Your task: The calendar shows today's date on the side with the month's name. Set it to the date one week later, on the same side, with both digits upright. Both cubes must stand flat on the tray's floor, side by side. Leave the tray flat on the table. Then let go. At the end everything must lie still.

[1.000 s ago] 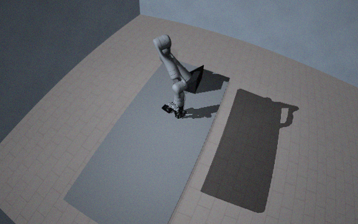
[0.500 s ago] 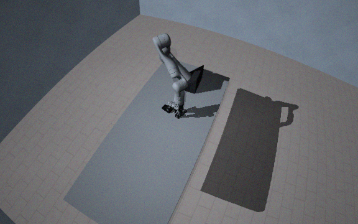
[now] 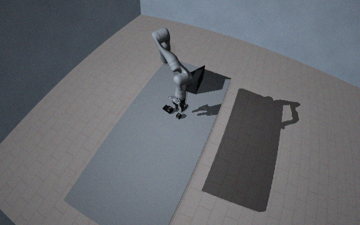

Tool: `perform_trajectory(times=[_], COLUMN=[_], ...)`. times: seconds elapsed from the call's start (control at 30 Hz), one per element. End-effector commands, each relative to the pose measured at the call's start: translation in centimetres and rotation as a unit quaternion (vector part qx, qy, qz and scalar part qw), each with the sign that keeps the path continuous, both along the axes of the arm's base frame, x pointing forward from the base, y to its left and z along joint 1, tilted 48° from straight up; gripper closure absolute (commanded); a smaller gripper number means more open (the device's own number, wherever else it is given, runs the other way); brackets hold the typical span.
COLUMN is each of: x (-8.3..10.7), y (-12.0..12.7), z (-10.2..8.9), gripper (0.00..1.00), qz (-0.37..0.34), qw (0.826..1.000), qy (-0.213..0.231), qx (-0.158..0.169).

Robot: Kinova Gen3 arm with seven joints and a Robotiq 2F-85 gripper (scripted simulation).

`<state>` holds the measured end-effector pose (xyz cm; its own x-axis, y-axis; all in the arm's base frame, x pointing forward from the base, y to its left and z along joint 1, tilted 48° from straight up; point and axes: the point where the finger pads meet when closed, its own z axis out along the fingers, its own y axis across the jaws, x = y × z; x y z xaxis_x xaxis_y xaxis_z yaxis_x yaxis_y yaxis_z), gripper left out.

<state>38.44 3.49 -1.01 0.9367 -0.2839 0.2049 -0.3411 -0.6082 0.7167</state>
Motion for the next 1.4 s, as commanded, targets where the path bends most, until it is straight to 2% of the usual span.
perform_trajectory(times=[0.0, 0.17, 0.2, 1.07, 1.37], x=[0.29, 0.31, 0.31, 0.29, -0.09], y=[0.78, 1.01, 1.01, 0.98, 0.57], z=[0.5, 0.71, 0.71, 0.73, 1.09], gripper=[0.52, 0.52, 0.0, 0.0, 0.0], qz=[0.003, 0.003, 0.003, 0.005, 0.034], qw=[1.0, 1.0, 1.0, 1.0, 0.999], qy=[-0.004, -0.004, -0.004, -0.001, 0.037], qx=[0.004, 0.004, 0.004, 0.004, 0.007])
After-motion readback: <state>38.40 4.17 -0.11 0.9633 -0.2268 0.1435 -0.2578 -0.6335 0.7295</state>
